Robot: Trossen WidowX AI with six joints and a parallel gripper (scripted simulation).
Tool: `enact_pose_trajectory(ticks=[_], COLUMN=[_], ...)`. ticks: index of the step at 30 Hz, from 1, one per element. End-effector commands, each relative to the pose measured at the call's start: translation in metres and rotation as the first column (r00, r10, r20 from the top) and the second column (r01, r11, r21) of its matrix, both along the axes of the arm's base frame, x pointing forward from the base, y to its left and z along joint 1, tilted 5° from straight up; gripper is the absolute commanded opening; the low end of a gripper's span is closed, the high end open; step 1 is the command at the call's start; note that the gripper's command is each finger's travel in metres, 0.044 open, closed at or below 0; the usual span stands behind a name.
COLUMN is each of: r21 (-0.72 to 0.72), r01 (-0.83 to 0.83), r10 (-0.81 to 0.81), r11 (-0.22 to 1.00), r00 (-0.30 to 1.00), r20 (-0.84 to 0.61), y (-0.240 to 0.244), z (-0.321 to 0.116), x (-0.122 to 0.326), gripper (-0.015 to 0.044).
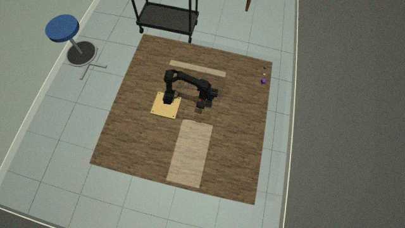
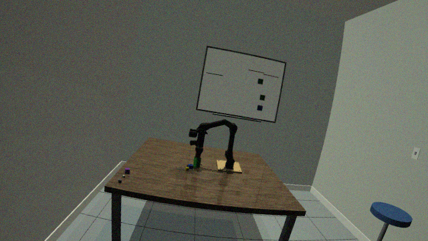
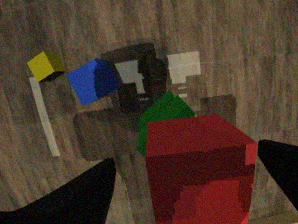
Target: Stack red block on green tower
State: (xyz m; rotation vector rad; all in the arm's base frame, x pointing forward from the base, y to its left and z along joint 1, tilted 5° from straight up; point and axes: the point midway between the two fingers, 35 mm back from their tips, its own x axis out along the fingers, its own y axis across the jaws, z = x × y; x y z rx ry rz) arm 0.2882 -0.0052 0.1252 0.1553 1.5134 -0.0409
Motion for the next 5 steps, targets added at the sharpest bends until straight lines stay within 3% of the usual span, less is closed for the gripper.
enact_pose_trajectory(ticks=[1,5], r21=[0.0,0.0], r01=[0.0,0.0], r10=[0.0,0.0], r11=[1.0,1.0], r00=[1.0,1.0], r20=[-0.001,-0.001], y=[0.0,0.0], z=[-0.0003,-0.0003], x=[-0.0002,-0.0002], gripper=[0.044,0.044])
